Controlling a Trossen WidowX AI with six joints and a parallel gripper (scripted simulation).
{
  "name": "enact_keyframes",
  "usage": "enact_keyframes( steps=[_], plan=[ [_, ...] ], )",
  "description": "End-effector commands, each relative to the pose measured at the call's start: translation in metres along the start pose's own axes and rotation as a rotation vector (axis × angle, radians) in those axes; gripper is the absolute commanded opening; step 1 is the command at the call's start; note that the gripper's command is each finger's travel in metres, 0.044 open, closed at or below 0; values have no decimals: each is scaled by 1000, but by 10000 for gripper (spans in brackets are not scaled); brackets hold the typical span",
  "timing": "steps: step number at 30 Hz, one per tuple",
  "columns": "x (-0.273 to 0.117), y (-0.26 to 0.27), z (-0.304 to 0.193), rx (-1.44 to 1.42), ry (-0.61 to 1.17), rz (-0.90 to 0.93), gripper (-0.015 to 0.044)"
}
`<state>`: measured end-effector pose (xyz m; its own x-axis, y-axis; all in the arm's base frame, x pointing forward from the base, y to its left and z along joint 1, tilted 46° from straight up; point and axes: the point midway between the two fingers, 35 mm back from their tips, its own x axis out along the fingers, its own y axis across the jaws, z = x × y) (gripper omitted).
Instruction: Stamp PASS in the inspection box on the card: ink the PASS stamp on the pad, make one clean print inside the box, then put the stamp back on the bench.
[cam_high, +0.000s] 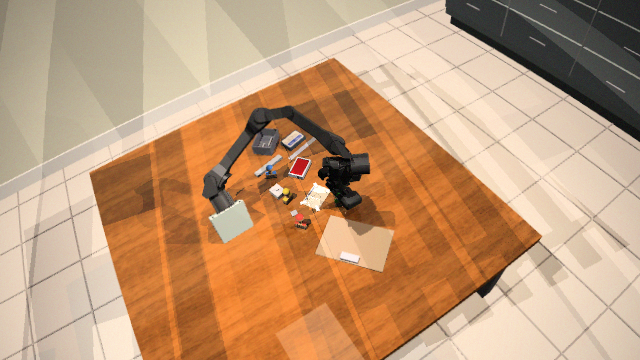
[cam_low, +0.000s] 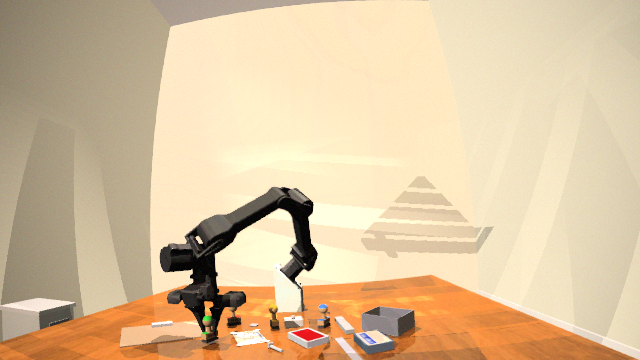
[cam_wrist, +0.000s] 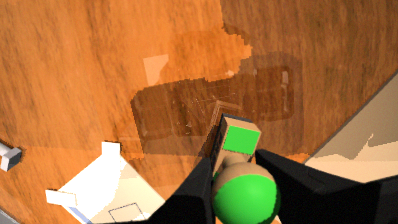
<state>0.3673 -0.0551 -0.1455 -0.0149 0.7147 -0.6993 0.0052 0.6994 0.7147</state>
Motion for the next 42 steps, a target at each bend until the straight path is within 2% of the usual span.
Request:
enact_keyframes(
  steps=[1, 42],
  plan=[
    [-3, -1, 1, -4, 0, -4, 0],
    [-23, -1, 2, -3, 0, -7, 0]
  ],
)
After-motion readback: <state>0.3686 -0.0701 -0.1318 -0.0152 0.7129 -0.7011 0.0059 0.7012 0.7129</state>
